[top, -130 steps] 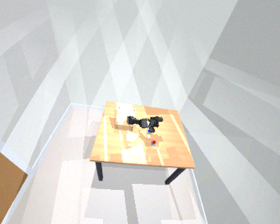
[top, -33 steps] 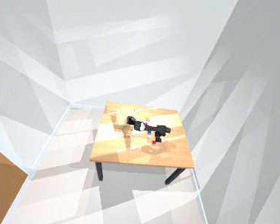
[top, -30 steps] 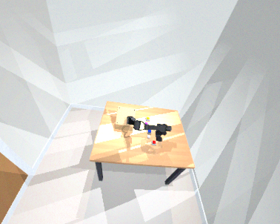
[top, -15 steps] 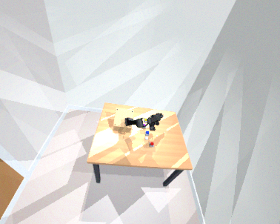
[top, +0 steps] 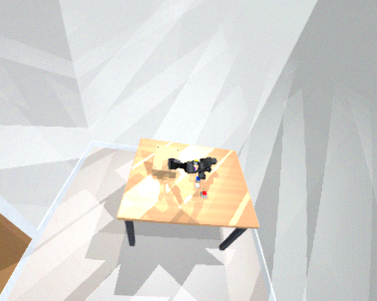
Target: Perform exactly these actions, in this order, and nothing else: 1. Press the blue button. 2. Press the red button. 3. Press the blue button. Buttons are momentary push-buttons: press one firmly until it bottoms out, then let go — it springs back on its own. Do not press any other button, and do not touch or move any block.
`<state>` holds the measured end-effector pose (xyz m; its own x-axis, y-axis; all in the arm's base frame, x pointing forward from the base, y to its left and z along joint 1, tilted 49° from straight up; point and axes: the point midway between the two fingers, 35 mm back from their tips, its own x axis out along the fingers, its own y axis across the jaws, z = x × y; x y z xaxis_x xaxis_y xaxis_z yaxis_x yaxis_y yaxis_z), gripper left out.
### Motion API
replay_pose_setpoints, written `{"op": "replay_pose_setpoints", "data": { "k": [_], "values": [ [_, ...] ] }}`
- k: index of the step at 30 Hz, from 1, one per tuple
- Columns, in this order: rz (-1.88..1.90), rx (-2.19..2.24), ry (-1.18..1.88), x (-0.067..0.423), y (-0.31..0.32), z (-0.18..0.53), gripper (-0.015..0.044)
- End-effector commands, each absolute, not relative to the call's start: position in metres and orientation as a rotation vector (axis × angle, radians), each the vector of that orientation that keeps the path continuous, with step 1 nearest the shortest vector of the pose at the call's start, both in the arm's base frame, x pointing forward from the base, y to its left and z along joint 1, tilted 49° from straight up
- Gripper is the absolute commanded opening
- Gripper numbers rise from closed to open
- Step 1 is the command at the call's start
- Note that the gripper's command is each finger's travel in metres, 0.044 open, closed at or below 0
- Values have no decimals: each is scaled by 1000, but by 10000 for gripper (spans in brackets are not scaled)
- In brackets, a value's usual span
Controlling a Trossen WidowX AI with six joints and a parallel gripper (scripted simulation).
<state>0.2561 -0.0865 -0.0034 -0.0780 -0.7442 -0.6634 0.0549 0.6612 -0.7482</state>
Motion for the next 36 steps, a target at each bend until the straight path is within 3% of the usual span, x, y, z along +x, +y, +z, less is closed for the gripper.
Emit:
{"op": "replay_pose_setpoints", "data": {
  "k": [1, 36],
  "values": [
    [-730, -605, 1512, 256, -92, -7, 20],
    [-731, -607, 1511, 254, -115, -27, 20]
  ]
}}
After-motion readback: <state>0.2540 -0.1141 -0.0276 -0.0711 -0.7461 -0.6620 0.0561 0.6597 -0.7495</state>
